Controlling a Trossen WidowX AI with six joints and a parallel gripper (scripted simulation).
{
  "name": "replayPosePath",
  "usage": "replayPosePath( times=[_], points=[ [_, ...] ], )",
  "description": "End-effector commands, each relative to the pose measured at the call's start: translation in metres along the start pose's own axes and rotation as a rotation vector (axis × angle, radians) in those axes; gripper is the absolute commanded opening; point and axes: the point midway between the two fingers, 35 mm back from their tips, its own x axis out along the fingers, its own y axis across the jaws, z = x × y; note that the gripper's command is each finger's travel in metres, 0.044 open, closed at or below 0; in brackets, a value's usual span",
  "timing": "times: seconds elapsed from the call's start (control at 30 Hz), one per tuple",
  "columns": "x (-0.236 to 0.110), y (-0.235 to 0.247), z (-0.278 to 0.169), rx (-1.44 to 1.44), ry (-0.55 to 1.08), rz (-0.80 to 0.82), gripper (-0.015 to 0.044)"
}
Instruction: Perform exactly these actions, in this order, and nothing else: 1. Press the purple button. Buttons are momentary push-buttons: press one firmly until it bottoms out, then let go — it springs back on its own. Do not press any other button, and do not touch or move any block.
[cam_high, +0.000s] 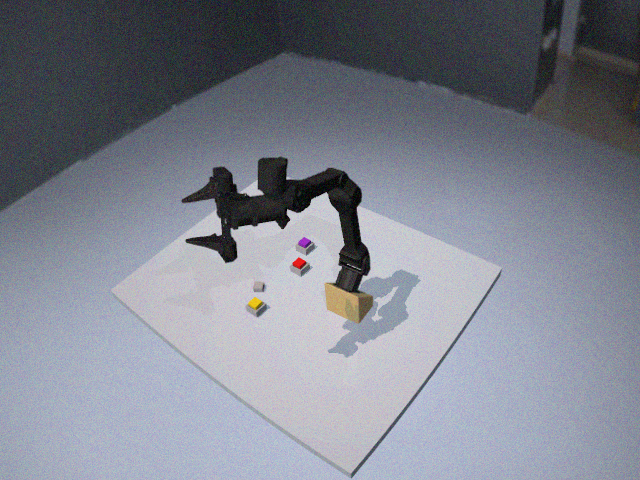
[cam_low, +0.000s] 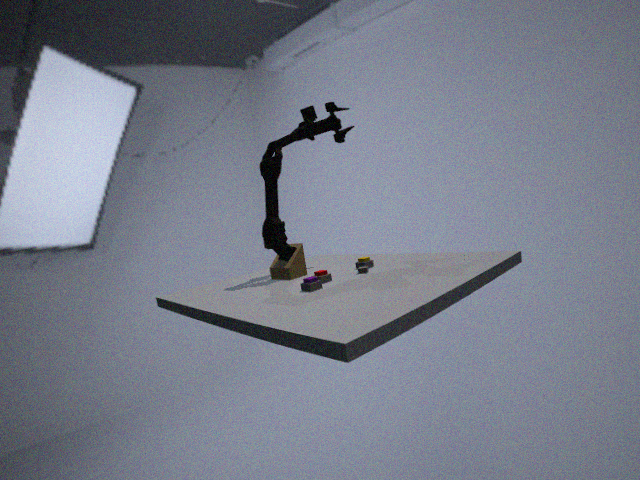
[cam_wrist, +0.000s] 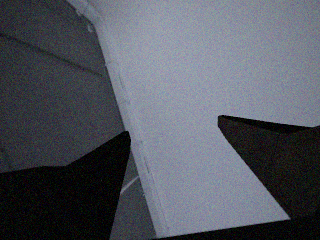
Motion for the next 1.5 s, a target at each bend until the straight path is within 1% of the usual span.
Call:
replayPosePath(
  times=[0.0,0.03,0.1,0.2,0.33,0.5,0.7,0.9,1.1,1.3,1.47],
  points=[
    [0.001,0.000,0.006,-0.008,-0.009,-0.006,0.0400],
    [0.005,-0.001,0.023,-0.034,-0.037,-0.025,0.0400],
    [0.013,-0.005,0.077,-0.113,-0.119,-0.093,0.0400],
    [0.015,-0.008,0.107,-0.154,-0.161,-0.134,0.0400],
    [0.014,-0.017,0.172,-0.243,-0.247,-0.235,0.0400],
    [0.000,-0.033,0.254,-0.349,-0.337,-0.384,0.0400],
    [-0.031,-0.056,0.343,-0.456,-0.411,-0.581,0.0400],
    [-0.080,-0.085,0.423,-0.544,-0.444,-0.802,0.0400],
    [-0.144,-0.119,0.489,-0.608,-0.427,-1.044,0.0400],
    [-0.222,-0.154,0.537,-0.640,-0.349,-1.291,0.0400],
    [-0.295,-0.184,0.560,-0.639,-0.232,-1.492,0.0400]
  ],
)
